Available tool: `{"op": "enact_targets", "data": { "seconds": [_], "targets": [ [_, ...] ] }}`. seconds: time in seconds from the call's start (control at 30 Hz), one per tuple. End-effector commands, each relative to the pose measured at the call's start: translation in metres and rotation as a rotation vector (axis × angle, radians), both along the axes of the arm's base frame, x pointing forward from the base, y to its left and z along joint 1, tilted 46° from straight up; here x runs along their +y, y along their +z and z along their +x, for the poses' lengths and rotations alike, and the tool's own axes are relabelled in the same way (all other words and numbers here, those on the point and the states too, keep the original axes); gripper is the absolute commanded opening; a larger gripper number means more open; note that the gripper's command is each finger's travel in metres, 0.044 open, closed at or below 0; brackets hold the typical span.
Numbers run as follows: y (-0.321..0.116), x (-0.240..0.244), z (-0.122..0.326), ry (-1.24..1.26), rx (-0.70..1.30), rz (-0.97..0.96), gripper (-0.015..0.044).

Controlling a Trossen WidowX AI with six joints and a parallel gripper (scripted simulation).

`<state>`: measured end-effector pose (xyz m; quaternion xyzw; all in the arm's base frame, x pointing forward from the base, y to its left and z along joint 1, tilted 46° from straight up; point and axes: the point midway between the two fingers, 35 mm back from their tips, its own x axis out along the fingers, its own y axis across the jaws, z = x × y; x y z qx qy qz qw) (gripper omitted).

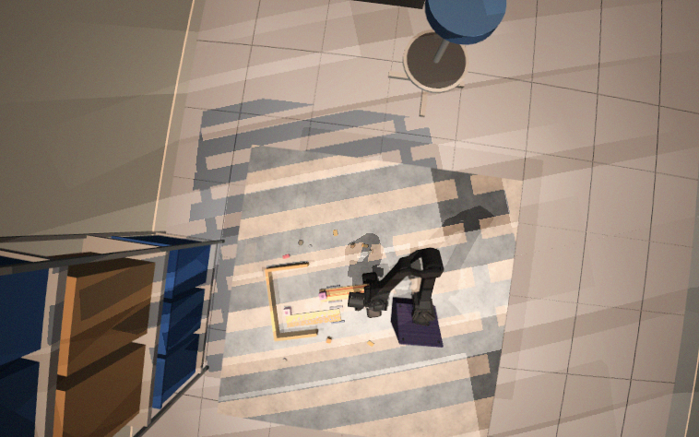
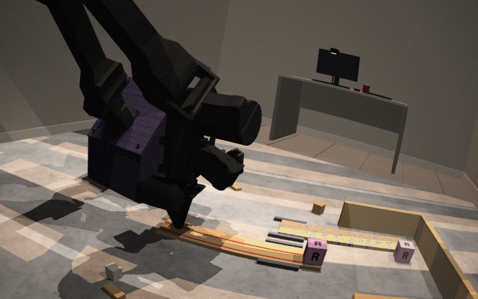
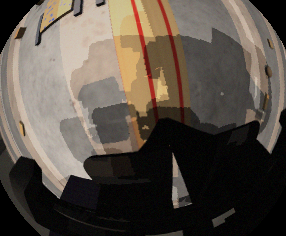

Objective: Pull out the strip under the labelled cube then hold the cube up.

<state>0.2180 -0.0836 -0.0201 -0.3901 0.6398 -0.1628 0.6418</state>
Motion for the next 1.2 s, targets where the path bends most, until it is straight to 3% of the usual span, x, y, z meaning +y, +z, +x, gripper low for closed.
{"op": "enact_targets", "data": {
  "seconds": [0.0, 0.97, 1.17],
  "targets": [
    [-0.002, -0.004, -0.009, -0.011, 0.024, -0.005, 0.0],
    [-0.002, -0.004, -0.009, -0.011, 0.024, -0.005, 0.0],
    [0.027, 0.028, -0.005, -0.011, 0.022, -0.002, 0.0]
  ]
}}
